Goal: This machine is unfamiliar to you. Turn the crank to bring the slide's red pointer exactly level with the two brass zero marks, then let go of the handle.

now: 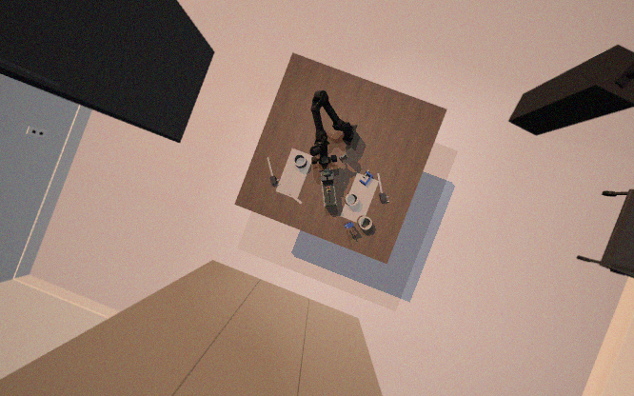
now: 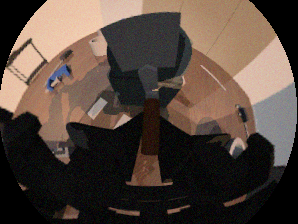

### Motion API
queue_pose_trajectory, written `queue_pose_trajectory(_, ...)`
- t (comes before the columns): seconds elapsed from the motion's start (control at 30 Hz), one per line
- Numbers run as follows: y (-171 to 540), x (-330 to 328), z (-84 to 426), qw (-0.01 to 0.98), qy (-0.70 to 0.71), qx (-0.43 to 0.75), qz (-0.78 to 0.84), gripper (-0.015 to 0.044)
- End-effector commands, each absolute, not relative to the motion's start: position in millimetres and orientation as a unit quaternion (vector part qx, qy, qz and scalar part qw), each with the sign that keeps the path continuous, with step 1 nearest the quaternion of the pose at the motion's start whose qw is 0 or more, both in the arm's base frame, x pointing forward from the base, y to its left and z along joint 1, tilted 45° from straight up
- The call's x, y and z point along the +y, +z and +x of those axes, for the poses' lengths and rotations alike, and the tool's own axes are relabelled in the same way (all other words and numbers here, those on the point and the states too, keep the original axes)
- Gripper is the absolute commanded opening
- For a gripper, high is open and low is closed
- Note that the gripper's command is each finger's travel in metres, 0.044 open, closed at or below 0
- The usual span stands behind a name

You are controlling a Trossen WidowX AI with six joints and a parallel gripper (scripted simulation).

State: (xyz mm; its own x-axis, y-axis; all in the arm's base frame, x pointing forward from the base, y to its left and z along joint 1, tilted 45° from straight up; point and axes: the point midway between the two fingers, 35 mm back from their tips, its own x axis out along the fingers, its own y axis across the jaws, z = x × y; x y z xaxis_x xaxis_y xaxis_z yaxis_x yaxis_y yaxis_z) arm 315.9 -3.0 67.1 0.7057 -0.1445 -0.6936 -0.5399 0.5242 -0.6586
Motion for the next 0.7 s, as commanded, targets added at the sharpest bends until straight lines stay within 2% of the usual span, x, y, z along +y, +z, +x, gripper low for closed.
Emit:
queue_pose_trajectory(0.0, 59.6, 0.0, 311.4, 0.79, 0.135, 0.37, -0.47, 0.0)
queue_pose_trajectory(0.67, 58.3, 1.4, 310.0, 0.79, 0.135, 0.37, -0.47, 0.0)
